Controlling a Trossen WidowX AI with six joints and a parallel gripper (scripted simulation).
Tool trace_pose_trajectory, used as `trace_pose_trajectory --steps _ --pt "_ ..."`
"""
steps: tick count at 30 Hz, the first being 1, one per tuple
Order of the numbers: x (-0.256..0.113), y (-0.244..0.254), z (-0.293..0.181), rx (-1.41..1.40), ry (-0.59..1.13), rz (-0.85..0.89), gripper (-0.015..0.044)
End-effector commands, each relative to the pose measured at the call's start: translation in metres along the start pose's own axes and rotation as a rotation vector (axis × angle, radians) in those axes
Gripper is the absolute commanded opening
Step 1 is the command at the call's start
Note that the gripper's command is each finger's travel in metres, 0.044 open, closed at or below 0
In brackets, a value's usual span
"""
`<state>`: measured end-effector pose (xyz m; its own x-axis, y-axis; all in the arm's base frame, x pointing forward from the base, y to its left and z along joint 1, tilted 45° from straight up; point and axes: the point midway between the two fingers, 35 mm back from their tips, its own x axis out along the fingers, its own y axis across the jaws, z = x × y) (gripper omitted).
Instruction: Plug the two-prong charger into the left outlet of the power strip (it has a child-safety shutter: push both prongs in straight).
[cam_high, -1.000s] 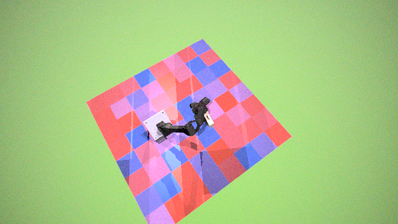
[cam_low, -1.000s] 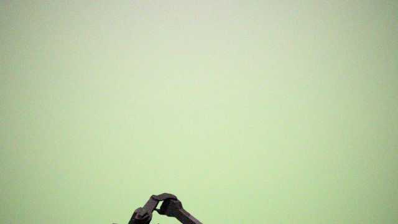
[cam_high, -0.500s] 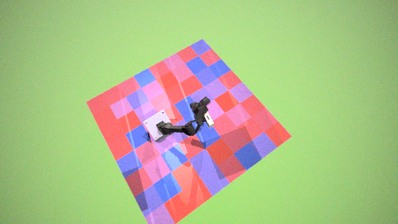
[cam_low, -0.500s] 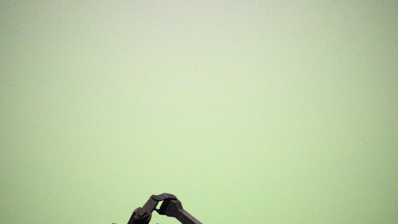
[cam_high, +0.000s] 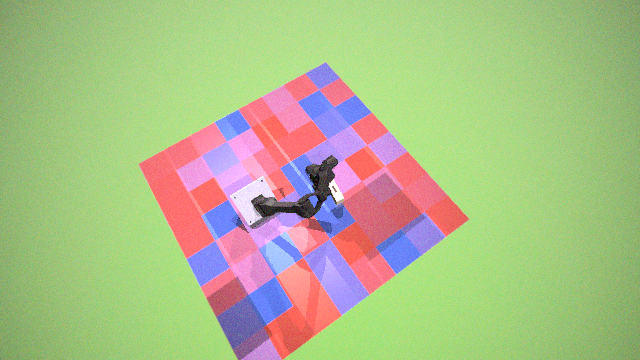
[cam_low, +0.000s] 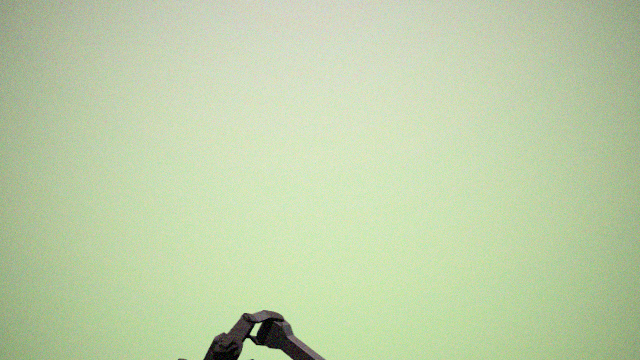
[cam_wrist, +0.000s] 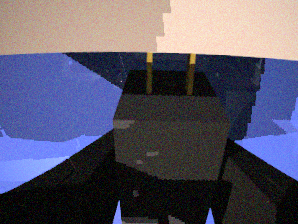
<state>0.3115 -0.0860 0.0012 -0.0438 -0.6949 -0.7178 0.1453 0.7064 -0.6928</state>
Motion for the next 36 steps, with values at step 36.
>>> trace_pose_trajectory --steps 36 --pt "-0.0009 -0.0009 0.0057 -0.005 -0.003 -0.004 0.0000"
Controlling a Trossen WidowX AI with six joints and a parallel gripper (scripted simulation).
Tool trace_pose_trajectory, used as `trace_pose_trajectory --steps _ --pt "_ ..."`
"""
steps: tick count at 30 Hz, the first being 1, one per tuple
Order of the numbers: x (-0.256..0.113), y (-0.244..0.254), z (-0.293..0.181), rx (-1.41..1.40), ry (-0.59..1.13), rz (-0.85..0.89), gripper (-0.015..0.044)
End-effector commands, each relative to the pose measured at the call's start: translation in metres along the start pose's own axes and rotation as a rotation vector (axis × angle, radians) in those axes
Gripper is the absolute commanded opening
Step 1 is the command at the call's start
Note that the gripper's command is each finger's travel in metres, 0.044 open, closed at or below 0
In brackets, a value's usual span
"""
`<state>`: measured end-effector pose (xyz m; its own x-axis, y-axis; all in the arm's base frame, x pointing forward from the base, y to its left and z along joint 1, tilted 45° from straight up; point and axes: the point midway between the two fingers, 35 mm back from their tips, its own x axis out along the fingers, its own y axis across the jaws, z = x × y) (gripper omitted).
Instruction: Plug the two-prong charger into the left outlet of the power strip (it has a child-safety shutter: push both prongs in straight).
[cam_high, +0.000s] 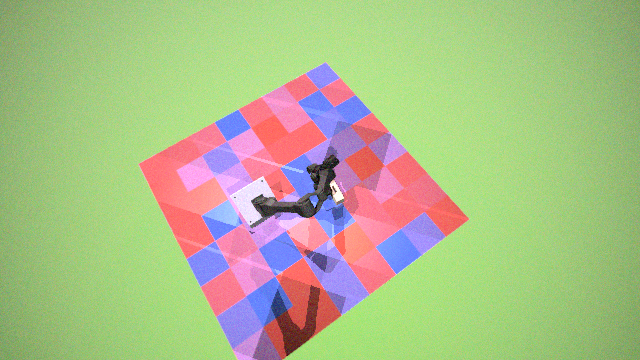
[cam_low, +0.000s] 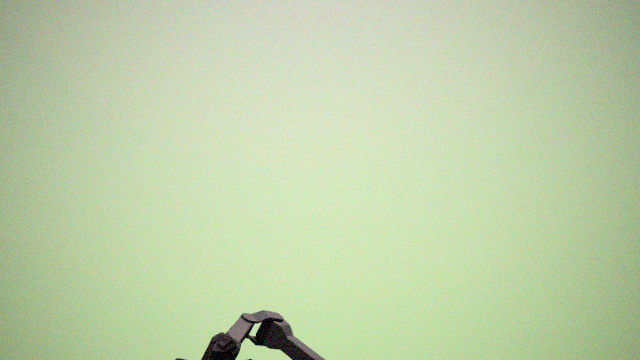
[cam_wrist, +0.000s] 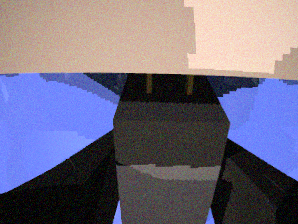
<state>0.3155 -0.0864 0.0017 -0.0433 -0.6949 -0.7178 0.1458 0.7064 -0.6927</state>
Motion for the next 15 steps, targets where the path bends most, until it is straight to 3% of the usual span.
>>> trace_pose_trajectory --steps 1,15 --pt "-0.0006 -0.0009 0.0019 -0.005 -0.002 -0.004 0.0000" --pt "-0.0011 -0.0011 0.0054 -0.005 -0.003 -0.004 0.0000"
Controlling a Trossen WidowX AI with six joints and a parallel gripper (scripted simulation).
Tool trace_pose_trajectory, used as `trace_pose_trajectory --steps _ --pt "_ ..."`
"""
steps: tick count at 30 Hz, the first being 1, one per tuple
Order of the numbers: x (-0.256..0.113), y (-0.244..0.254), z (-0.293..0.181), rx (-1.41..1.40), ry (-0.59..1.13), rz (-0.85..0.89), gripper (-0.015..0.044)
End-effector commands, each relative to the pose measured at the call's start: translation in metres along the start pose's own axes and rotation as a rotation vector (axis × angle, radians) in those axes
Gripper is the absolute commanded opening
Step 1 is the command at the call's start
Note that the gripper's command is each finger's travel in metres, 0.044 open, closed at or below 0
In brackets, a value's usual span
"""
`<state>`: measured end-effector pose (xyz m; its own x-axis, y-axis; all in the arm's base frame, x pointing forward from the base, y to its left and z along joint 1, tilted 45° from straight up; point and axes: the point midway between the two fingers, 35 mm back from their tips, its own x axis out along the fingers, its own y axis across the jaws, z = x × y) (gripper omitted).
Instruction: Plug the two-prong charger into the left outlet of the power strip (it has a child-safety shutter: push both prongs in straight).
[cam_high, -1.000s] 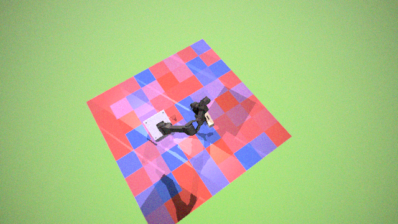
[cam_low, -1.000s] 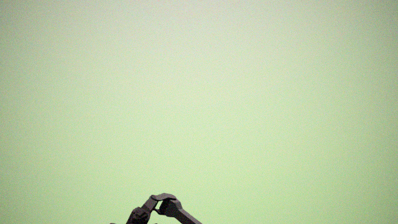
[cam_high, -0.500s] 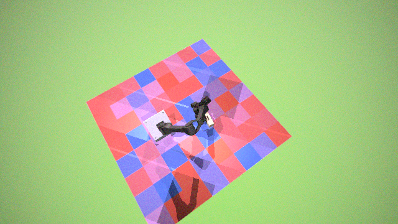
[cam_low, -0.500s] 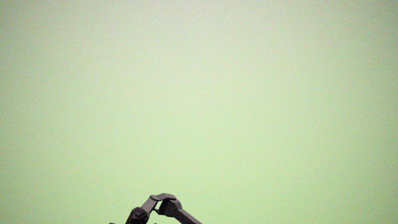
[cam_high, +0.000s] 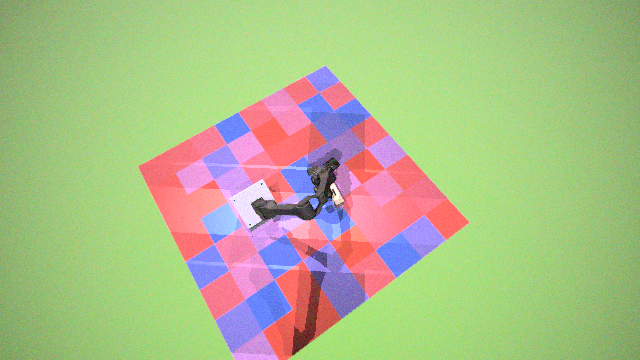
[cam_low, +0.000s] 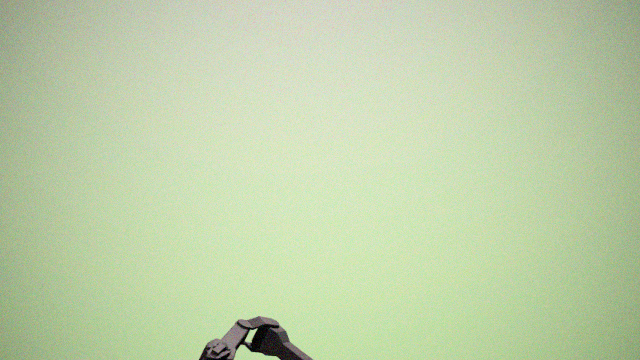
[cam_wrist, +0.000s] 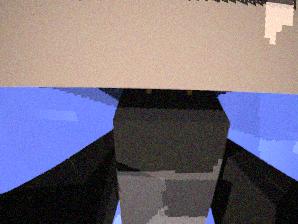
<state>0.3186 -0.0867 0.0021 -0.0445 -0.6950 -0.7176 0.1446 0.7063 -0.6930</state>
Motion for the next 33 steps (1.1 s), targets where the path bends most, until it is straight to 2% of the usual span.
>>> trace_pose_trajectory --steps 1,33 --pt "-0.0009 -0.0010 0.0026 -0.004 -0.004 -0.004 0.0000" --pt "-0.0014 -0.0011 0.0097 -0.003 -0.004 -0.004 0.0000"
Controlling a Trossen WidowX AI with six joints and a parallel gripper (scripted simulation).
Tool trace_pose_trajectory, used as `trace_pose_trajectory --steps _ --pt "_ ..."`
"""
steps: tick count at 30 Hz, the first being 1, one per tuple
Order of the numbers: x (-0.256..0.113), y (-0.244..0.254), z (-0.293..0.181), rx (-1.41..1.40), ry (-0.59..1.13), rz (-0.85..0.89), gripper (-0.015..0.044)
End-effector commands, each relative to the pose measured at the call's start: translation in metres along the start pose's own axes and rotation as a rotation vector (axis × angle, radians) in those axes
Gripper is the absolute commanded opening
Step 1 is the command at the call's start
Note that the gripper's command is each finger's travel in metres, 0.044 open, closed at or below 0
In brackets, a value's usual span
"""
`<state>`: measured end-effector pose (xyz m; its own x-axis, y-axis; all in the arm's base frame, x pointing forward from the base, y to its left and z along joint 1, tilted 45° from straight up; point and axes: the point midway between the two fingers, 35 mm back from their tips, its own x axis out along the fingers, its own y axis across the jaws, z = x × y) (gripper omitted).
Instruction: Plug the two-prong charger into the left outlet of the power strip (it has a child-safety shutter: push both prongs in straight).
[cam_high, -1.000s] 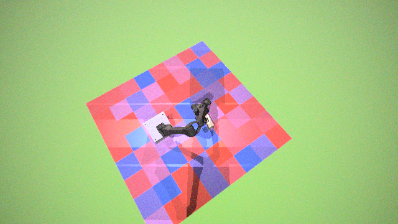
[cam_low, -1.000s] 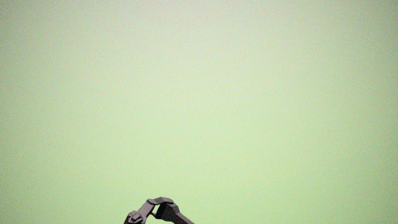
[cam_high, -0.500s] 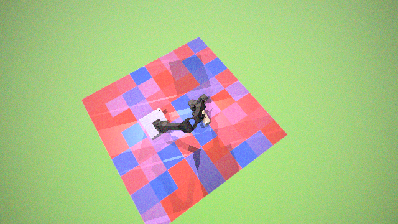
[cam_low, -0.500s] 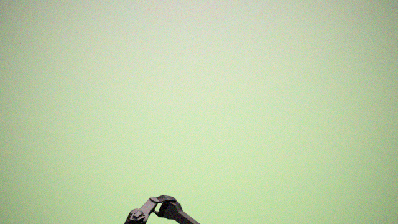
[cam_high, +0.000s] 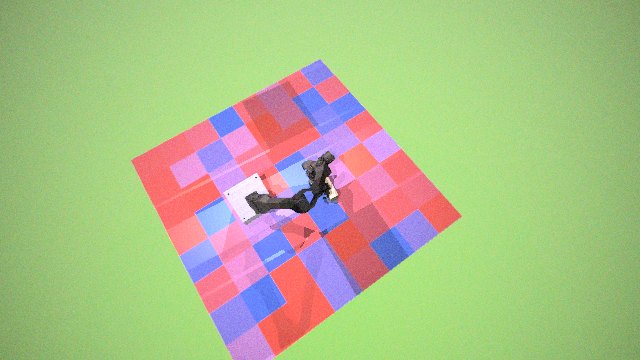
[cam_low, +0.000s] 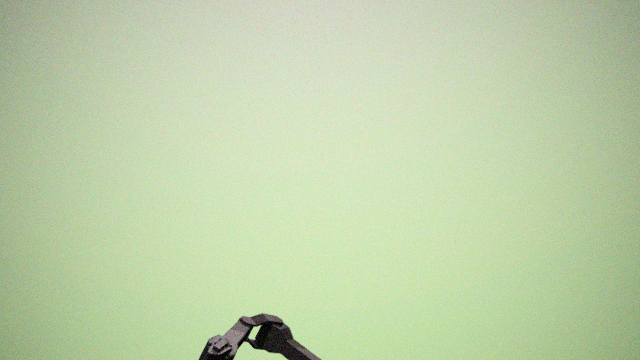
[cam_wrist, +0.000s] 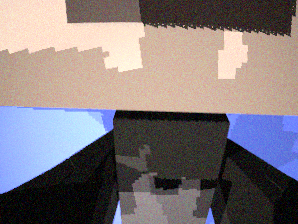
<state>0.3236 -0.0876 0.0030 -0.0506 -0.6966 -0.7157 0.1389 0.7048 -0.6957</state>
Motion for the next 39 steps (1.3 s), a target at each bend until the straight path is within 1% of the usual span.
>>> trace_pose_trajectory --steps 1,39 --pt "-0.001 -0.001 0.005 0.002 -0.010 -0.001 0.0000" --pt "-0.003 -0.001 0.019 0.003 -0.010 -0.001 0.0000"
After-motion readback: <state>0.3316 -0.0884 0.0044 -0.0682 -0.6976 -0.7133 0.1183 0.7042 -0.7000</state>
